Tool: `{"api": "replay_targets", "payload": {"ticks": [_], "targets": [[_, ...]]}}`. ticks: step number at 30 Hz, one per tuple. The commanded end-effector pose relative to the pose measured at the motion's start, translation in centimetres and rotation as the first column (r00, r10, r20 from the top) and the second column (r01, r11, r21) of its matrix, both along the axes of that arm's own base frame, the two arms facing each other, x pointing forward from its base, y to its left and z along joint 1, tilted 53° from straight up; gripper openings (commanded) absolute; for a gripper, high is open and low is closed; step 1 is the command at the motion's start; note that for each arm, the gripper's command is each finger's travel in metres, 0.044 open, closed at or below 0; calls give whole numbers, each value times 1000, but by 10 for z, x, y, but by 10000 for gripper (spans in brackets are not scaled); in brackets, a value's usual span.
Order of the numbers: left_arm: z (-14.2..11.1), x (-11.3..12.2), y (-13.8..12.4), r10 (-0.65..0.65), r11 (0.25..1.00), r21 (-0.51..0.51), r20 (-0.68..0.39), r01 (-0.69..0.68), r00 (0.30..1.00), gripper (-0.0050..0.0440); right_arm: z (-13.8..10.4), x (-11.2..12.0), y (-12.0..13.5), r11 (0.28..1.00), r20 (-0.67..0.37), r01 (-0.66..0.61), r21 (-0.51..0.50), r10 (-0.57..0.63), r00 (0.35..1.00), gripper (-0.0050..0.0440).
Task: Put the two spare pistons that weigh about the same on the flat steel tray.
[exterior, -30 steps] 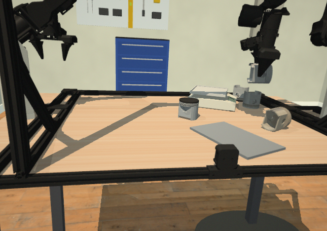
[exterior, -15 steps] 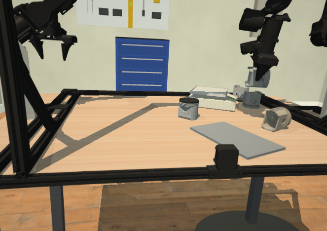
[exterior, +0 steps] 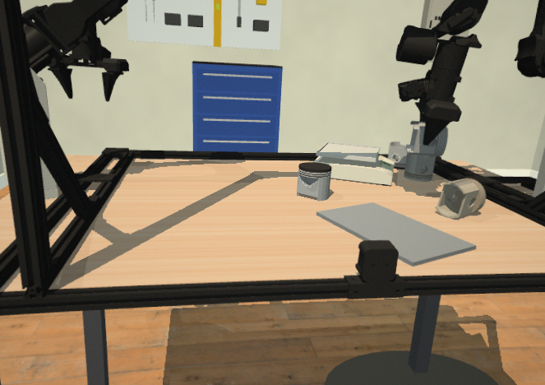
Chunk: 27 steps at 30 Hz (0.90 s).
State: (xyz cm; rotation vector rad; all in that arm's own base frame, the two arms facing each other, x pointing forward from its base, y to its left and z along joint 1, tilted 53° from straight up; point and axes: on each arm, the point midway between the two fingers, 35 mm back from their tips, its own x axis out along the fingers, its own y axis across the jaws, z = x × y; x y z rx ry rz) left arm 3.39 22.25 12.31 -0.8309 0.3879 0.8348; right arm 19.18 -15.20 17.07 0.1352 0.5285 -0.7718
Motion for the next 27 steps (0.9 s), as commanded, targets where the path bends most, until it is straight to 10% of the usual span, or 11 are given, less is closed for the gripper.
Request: {"api": "replay_targets", "payload": {"ticks": [1, 27], "targets": [[0, 0, 0, -2, 1000, 1, 2, 2, 1000, 440, -5, 4, -4, 1000, -6, -4, 0, 4, 1000, 158], [0, 0, 0, -2, 1000, 1, 2, 2, 1000, 440, -25, 27, -24, 1000, -6, -4, 0, 4, 1000, 158]]}}
